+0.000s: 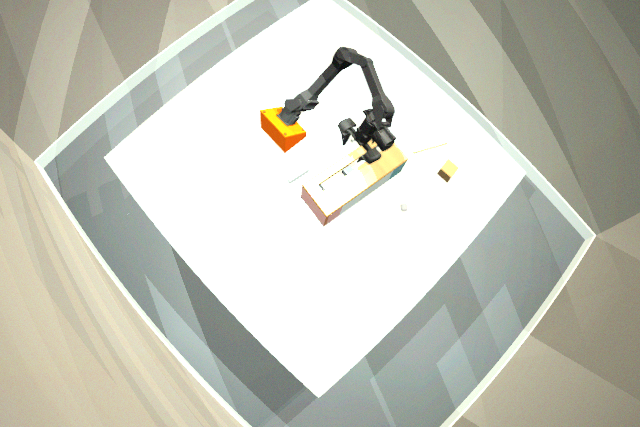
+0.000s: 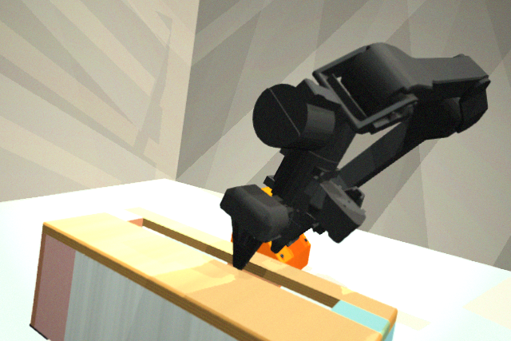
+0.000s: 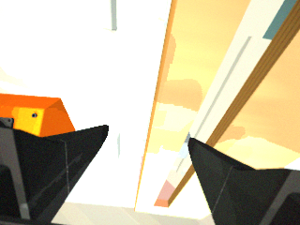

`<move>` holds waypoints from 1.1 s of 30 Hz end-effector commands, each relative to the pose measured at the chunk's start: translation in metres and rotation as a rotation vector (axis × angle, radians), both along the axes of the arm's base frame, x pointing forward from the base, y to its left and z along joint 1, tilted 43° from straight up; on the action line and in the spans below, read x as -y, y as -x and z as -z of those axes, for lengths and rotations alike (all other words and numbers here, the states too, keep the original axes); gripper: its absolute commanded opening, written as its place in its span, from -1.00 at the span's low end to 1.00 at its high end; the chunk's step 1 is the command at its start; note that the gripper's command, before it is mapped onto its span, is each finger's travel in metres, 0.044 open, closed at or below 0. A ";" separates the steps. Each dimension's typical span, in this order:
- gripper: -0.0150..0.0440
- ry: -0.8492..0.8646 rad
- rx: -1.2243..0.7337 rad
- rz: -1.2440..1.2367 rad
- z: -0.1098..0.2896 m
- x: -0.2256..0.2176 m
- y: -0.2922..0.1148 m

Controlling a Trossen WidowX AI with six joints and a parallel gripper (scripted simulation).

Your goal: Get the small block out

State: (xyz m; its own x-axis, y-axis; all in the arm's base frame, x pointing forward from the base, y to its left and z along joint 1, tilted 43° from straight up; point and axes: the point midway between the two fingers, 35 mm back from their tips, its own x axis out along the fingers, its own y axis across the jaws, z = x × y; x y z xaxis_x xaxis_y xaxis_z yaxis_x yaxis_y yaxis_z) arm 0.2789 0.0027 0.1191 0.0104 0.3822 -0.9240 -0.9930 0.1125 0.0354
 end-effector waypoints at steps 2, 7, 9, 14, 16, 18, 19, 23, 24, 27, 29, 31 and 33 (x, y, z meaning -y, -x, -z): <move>0.86 -0.006 -0.004 -0.002 0.008 -0.008 0.001; 0.86 -0.007 -0.004 -0.002 0.015 -0.013 0.001; 0.86 -0.007 -0.004 -0.002 0.018 -0.015 0.001; 0.86 -0.008 -0.004 -0.002 0.024 -0.020 0.002; 0.86 -0.008 -0.004 -0.002 0.026 -0.022 0.002; 0.86 -0.008 -0.004 -0.002 0.029 -0.024 0.003; 0.86 -0.009 -0.004 -0.002 0.030 -0.025 0.003; 0.86 -0.003 0.000 -0.001 0.028 -0.022 0.002; 0.86 -0.003 0.000 -0.001 0.028 -0.022 0.002; 0.86 -0.003 0.000 -0.001 0.030 -0.020 0.002; 0.86 -0.003 -0.001 -0.001 0.034 -0.016 0.003; 0.86 -0.002 -0.001 -0.001 0.038 -0.011 0.003; 0.86 -0.002 -0.001 -0.001 0.042 -0.008 0.004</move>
State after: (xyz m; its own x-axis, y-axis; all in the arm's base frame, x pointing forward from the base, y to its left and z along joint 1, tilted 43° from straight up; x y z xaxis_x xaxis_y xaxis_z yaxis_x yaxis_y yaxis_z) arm 0.2774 0.0172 0.0857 0.0163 0.3850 -0.9228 -0.9932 0.1122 0.0293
